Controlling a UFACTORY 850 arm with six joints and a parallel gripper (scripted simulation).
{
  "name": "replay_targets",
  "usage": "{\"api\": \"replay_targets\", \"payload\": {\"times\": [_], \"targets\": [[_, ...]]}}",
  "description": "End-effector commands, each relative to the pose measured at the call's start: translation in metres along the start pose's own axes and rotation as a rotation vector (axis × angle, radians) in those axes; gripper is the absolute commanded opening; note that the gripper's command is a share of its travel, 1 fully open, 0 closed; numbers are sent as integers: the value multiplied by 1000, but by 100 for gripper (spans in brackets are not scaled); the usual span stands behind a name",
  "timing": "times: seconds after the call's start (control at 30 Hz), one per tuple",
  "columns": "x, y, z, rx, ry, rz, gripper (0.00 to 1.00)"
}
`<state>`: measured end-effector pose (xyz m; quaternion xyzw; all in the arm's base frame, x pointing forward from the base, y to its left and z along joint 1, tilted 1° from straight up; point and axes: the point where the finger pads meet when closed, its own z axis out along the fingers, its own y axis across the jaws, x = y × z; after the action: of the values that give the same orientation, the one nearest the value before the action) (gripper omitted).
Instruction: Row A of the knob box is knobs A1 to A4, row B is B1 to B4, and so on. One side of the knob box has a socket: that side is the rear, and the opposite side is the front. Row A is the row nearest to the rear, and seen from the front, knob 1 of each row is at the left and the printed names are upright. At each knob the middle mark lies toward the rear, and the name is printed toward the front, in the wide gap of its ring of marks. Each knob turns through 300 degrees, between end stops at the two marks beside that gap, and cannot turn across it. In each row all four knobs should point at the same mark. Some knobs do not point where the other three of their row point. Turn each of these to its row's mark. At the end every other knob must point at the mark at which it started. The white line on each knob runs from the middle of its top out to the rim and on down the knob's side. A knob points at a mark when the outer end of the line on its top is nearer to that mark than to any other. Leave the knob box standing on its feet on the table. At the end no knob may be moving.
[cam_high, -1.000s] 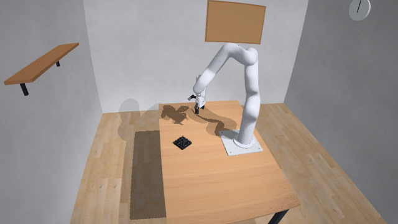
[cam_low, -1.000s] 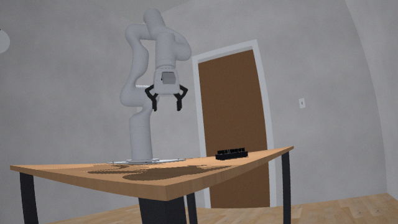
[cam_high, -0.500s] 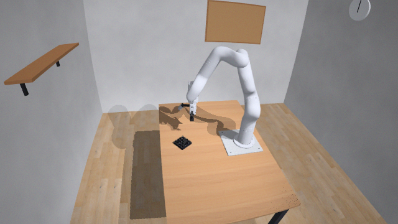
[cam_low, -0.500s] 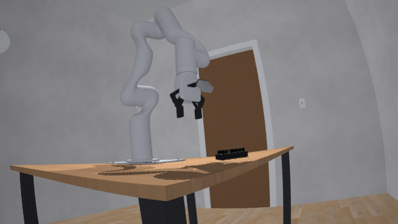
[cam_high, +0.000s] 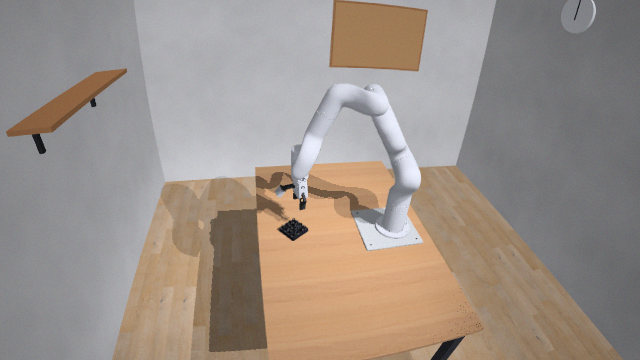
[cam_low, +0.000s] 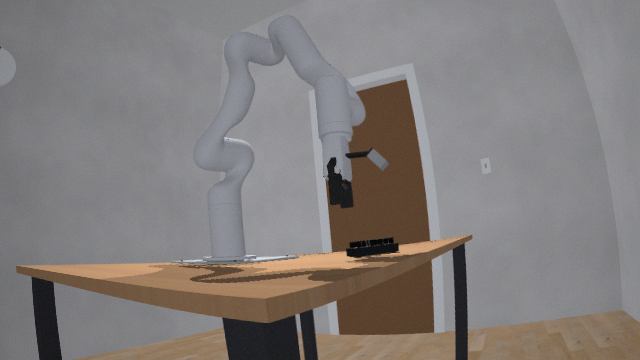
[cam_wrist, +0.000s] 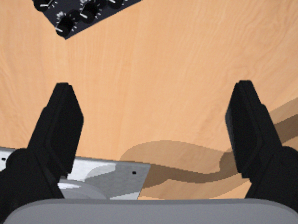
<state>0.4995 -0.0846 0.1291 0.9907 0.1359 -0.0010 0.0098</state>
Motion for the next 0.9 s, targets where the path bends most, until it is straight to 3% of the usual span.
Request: {"api": "replay_targets", "payload": {"times": [0.0, 0.33, 0.87], "targets": [[15, -10, 9, 8, 5, -93, 100], [58, -57, 44, 6, 8, -423, 100], [61, -61, 47, 6, 9, -448, 100]]}}
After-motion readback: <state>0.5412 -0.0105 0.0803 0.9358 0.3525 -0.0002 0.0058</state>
